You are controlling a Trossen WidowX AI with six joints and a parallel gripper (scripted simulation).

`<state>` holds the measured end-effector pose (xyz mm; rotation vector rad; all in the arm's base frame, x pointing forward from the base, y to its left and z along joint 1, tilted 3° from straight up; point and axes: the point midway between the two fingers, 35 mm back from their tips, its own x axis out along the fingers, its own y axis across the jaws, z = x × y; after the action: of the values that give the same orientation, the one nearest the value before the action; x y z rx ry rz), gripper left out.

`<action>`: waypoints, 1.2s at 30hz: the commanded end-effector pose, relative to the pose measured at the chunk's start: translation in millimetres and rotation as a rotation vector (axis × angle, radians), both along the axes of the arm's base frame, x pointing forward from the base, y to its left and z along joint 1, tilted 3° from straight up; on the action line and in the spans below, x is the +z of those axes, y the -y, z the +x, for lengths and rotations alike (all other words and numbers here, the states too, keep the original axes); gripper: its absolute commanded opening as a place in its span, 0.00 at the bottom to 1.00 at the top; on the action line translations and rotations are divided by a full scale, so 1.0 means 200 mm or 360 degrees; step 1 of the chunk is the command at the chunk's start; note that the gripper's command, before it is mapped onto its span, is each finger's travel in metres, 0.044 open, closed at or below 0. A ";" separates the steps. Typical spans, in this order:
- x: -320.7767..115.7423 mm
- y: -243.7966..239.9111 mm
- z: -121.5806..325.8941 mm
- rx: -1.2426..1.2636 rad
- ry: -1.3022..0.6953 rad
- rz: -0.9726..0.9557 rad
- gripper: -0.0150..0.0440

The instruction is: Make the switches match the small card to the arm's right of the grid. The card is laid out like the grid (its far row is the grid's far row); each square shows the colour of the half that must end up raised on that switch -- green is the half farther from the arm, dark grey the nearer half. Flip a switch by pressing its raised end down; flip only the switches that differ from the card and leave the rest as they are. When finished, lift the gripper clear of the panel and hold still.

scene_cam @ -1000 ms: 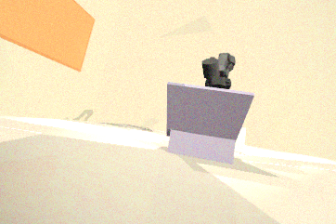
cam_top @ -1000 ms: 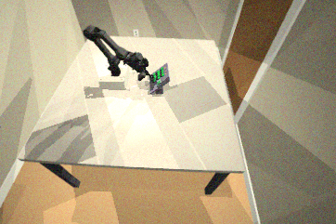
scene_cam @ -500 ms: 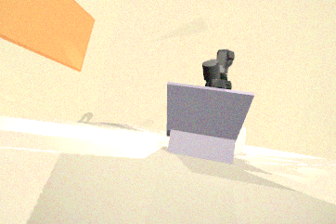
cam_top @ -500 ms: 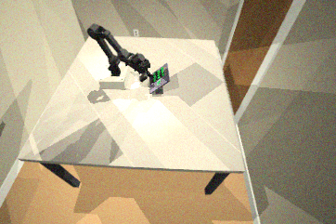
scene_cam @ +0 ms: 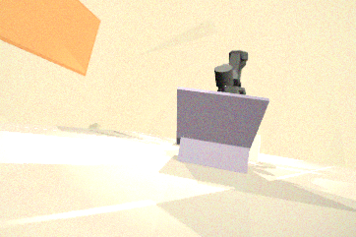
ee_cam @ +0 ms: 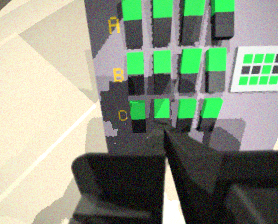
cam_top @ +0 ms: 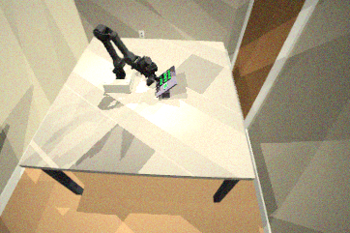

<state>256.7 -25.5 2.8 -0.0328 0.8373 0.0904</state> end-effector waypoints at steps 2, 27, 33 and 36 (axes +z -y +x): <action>-0.01 0.00 -0.01 -0.0009 -0.0009 0.0000 0.25; -0.02 0.00 0.00 -0.0009 -0.0008 0.0000 0.25; -0.02 0.00 0.00 -0.0009 -0.0008 0.0000 0.25; -0.02 0.00 0.01 -0.0009 -0.0008 0.0000 0.25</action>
<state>258.4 -25.3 0.3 -0.0329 0.8370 0.0902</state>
